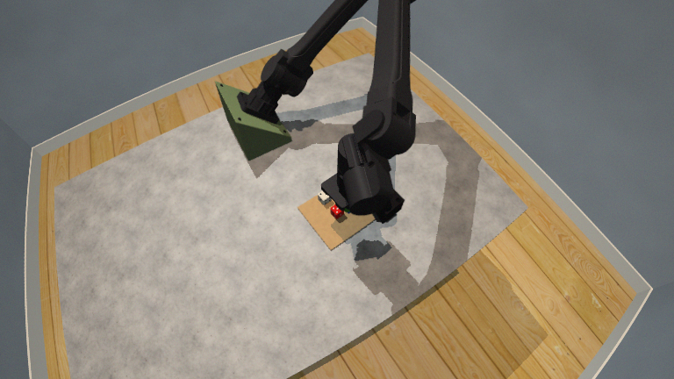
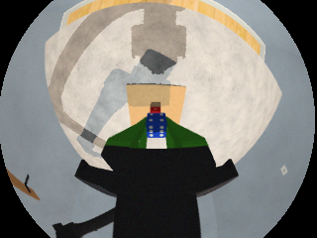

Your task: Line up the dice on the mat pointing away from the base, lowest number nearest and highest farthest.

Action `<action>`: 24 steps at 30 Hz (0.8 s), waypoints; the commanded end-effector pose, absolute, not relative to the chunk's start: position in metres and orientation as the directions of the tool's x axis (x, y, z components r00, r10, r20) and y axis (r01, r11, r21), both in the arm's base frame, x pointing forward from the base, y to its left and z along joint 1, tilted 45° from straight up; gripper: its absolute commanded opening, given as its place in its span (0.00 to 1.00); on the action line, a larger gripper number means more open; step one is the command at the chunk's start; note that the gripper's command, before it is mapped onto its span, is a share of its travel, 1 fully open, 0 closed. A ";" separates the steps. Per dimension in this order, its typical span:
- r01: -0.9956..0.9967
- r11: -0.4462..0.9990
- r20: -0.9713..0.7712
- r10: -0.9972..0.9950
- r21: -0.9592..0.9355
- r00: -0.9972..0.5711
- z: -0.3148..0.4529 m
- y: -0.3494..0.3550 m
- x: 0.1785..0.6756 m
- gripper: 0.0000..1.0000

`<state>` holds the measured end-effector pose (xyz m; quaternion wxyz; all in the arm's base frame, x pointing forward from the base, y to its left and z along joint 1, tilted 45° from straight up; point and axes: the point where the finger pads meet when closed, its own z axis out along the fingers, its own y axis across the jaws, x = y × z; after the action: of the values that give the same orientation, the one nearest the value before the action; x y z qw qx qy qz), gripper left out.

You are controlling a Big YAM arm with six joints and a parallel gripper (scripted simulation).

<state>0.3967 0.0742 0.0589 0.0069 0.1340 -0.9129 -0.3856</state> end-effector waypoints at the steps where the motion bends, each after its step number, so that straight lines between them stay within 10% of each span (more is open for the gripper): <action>1: -0.276 0.673 -0.144 -0.246 0.686 -0.958 0.084 0.078 0.415 0.20; 24: -0.239 0.670 -0.095 -0.245 0.703 -0.965 0.017 0.124 0.394 0.20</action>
<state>0.3871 0.1211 0.0195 0.0082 0.1466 -0.9116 -0.3839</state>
